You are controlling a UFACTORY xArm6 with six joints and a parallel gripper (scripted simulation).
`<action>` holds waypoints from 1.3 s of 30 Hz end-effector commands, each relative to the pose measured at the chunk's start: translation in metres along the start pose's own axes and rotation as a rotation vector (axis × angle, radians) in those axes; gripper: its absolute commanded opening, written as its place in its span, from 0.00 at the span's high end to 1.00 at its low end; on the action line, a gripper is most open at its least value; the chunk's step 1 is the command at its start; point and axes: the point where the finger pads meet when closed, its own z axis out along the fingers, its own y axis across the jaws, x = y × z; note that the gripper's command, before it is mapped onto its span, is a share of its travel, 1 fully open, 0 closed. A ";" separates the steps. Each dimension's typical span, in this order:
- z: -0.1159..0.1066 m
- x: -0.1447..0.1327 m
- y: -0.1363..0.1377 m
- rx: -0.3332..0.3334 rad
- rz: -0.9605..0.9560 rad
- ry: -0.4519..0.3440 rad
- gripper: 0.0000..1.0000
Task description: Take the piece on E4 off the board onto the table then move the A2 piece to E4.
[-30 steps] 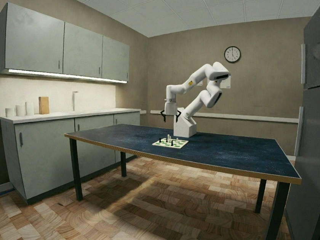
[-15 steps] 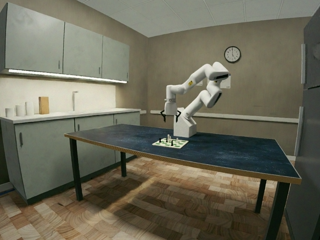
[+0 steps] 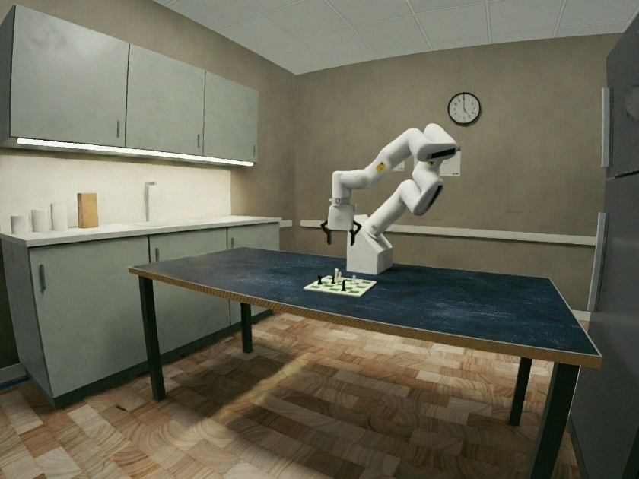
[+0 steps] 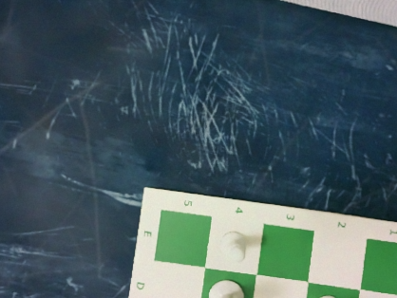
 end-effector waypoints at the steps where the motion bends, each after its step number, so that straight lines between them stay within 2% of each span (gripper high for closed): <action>1: 0.003 -0.001 -0.001 0.004 0.278 0.006 0.00; 4: 0.004 -0.002 -0.001 0.004 0.319 0.005 0.00; 6: 0.006 -0.002 -0.001 0.005 0.488 0.005 0.00; 19: 0.022 -0.002 -0.001 -0.007 1.068 -0.019 0.00; 21: 0.022 -0.002 -0.001 -0.007 1.068 -0.019 0.00; 22: 0.023 -0.002 -0.001 -0.010 1.205 -0.021 0.00; 36: 0.037 -0.002 -0.001 -0.032 1.825 -0.041 0.00; 38: 0.037 -0.002 -0.001 -0.032 1.825 -0.041 0.00; 39: 0.038 -0.001 -0.001 -0.035 1.961 -0.042 0.00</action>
